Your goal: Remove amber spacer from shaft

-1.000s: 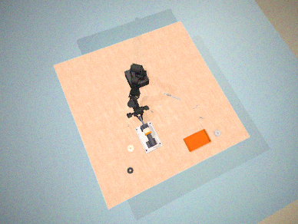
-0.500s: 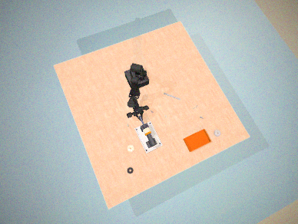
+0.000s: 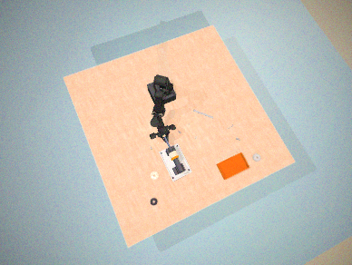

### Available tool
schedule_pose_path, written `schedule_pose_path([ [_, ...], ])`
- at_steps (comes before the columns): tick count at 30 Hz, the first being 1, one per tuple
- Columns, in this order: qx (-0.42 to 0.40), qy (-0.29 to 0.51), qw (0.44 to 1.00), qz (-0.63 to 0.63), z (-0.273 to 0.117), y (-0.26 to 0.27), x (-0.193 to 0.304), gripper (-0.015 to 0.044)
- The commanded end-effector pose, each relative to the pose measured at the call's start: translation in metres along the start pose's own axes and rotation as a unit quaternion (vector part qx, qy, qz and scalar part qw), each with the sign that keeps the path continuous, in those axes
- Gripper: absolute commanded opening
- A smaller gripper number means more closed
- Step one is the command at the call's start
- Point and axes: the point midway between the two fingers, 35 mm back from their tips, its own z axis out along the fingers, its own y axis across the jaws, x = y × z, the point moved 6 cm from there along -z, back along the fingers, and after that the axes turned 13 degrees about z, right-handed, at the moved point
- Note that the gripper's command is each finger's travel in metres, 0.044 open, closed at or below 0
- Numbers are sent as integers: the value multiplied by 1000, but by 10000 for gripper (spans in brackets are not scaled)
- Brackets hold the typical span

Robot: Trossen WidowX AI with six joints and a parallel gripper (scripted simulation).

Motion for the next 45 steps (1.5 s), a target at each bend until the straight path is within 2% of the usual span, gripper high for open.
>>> schedule_pose_path([
  [1,-1,0,1000,-2,-1,0,0,0],
  [45,-1,0,1000,-2,-4,0,2,0],
])
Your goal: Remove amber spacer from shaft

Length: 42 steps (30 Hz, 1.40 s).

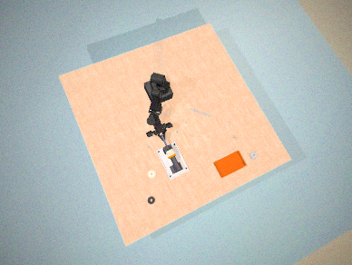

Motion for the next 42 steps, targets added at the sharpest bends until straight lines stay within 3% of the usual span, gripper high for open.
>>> schedule_pose_path([
  [1,-1,0,1000,-2,-1,0,0,0],
  [42,-1,0,1000,-2,-4,0,2,0],
])
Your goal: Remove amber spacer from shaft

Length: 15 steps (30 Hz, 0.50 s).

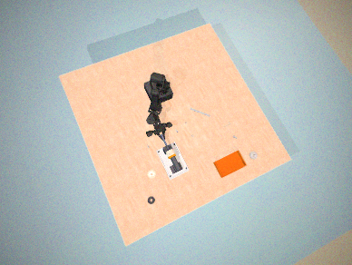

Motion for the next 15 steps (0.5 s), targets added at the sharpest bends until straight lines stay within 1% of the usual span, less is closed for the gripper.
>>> schedule_pose_path([
  [1,-1,0,1000,-2,-1,0,0,0],
  [15,-1,0,1000,-2,-2,0,1,0],
])
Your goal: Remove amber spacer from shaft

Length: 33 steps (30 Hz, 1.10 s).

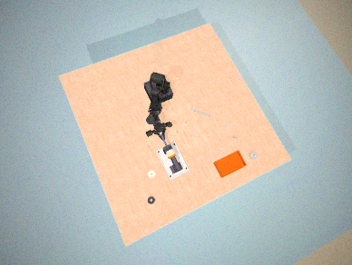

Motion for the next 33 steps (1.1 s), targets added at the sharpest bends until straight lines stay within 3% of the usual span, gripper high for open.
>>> schedule_pose_path([
  [1,-1,0,1000,-2,-1,0,0,0],
  [33,-1,0,1000,-2,-3,0,2,0],
])
